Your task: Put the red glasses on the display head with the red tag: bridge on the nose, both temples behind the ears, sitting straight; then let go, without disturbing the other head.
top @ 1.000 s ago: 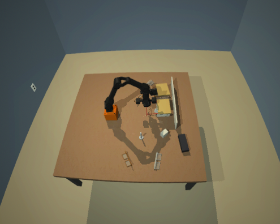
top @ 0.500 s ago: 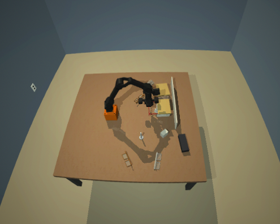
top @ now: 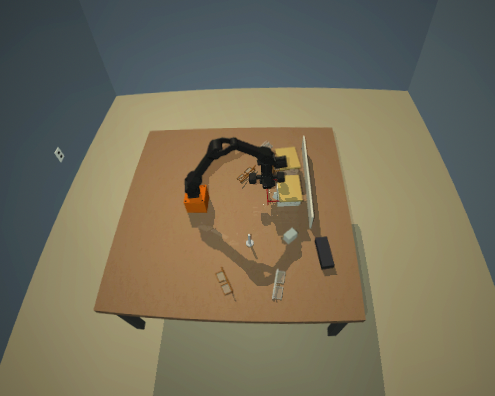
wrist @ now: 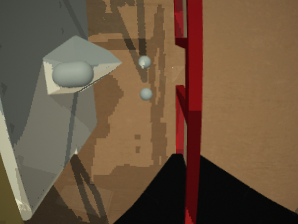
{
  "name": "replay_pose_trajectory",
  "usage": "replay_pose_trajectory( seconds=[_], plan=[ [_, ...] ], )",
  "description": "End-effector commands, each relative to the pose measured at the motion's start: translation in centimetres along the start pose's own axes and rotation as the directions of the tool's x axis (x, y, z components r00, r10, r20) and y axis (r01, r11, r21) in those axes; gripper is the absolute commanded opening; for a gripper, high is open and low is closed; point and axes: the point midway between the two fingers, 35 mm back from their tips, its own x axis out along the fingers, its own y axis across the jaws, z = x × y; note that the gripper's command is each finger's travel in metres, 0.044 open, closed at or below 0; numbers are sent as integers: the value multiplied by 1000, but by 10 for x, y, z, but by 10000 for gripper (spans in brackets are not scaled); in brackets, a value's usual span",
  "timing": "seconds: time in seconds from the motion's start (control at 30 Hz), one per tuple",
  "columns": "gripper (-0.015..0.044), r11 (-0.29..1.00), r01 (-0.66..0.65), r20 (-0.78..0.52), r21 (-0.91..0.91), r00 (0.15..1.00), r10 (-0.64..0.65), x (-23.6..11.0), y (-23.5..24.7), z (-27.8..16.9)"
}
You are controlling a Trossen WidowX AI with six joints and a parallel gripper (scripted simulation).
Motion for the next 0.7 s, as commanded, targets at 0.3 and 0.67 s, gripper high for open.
replay_pose_trajectory(
  seconds=[0.3,0.67],
  plan=[
    [0,1000,1,1,-3,1000,-1,1,17,0],
    [0,1000,0,1,-3,1000,0,1,26,0]
  ],
)
